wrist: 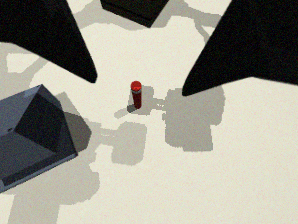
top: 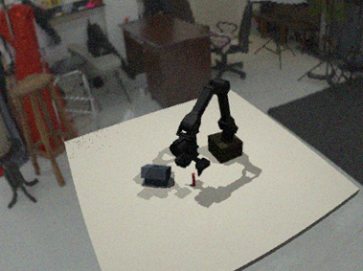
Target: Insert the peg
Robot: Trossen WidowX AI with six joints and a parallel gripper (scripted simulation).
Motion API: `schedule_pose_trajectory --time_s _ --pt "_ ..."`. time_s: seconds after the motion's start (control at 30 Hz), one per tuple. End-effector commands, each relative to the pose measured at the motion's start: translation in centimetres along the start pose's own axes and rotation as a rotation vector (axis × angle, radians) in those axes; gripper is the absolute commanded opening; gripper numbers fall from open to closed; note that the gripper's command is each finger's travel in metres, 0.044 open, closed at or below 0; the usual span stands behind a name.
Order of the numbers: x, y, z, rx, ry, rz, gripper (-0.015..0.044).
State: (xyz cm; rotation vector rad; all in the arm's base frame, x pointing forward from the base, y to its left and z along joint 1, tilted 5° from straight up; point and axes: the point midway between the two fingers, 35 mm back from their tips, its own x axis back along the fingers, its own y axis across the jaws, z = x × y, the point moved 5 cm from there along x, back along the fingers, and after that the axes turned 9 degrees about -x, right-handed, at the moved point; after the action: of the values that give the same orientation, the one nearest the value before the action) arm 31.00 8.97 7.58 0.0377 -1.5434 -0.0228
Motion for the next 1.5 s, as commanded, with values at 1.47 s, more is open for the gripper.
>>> schedule_pose_trajectory --time_s 1.47 --pt "-6.8 -0.8 1.2 0.012 0.032 0.028 0.044"
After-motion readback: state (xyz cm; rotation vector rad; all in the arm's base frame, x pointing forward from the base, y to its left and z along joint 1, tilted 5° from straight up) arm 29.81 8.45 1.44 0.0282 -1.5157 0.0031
